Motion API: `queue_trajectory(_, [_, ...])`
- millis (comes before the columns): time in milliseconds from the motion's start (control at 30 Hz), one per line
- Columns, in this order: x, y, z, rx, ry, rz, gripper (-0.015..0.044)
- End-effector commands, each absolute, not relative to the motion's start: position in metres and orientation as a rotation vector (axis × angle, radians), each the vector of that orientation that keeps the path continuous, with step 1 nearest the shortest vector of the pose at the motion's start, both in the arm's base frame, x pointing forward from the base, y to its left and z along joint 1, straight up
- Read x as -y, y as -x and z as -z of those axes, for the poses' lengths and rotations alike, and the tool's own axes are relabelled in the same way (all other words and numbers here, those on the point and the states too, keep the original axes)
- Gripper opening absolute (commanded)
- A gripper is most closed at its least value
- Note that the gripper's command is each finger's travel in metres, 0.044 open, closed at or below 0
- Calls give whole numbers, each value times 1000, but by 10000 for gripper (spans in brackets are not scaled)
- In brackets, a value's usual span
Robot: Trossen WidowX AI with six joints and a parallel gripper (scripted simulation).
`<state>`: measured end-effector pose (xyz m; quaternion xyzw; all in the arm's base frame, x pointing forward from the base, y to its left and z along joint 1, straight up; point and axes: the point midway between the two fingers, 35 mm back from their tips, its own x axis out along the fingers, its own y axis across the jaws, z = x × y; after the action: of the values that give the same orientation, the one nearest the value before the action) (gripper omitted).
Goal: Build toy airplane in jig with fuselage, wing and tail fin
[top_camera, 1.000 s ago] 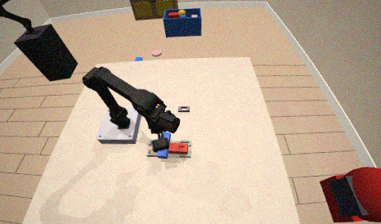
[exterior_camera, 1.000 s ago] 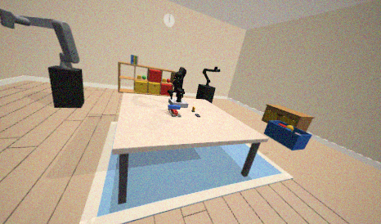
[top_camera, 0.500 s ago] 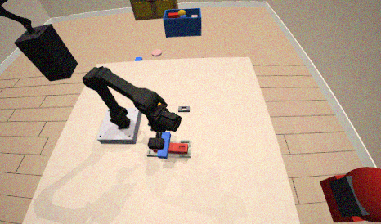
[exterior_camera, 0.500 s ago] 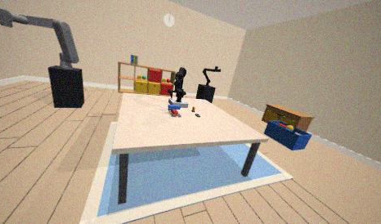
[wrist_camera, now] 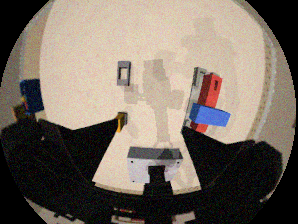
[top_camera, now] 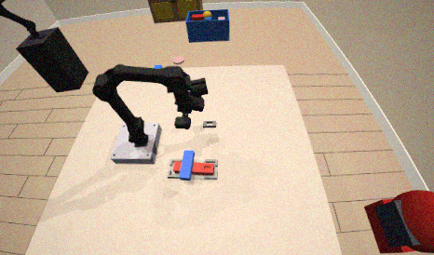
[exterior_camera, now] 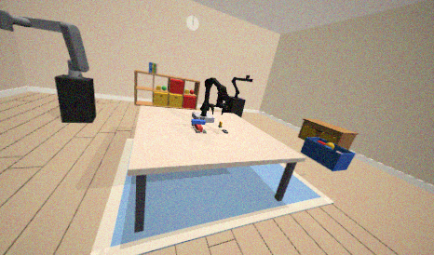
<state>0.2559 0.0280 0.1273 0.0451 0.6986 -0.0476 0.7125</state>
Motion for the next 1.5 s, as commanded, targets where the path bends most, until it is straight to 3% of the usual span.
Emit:
queue_trajectory(0, [-84,-231,-126,-1553,-110,105,440])
queue_trajectory(167, [-119,-207,-125,-1555,-112,103,440])
queue_trajectory(400, [-119,-207,-123,-1555,-112,103,440])
queue_trajectory(567, [-119,-207,-70,-1555,-112,103,440])
queue_trajectory(1467, [-120,-209,-31,-1555,-112,103,440])
